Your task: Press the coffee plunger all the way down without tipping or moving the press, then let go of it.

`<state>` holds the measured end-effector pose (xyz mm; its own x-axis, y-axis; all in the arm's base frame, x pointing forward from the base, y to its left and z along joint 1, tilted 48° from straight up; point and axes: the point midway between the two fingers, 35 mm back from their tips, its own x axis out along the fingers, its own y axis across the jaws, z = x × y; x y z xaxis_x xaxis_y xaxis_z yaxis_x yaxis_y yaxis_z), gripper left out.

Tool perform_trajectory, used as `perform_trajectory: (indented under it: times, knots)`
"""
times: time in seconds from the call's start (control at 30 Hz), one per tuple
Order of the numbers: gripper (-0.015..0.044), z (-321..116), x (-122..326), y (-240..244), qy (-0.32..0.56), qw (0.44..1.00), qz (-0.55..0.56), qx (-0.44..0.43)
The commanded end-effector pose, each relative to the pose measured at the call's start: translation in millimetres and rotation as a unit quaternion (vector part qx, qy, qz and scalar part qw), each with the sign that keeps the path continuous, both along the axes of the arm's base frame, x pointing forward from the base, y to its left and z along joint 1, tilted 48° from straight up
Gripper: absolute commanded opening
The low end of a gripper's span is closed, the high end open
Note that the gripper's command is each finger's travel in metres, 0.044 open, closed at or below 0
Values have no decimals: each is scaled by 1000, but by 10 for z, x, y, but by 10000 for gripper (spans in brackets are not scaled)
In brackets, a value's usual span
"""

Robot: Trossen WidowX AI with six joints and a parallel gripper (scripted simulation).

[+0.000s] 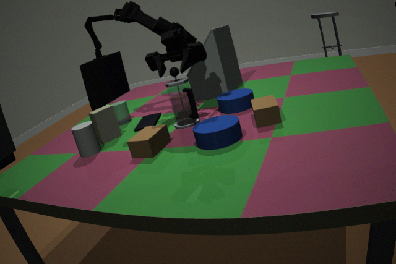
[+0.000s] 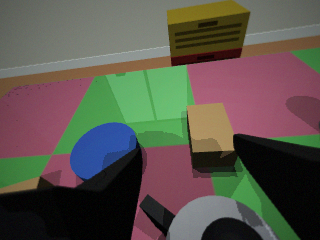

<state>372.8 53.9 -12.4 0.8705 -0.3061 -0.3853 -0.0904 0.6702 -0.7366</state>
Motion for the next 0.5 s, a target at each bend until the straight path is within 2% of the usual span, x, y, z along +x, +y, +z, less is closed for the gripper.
perform_trajectory:
  times: [0.0,0.07,0.27,0.47]
  knots:
    - [410,-7,-2,3,1,1000,1,2]
    - [440,-7,-2,3,1,1000,1,2]
    - [440,59,-37,70,4,1000,0,4]
    - [440,415,-281,353,7,1000,-4,4]
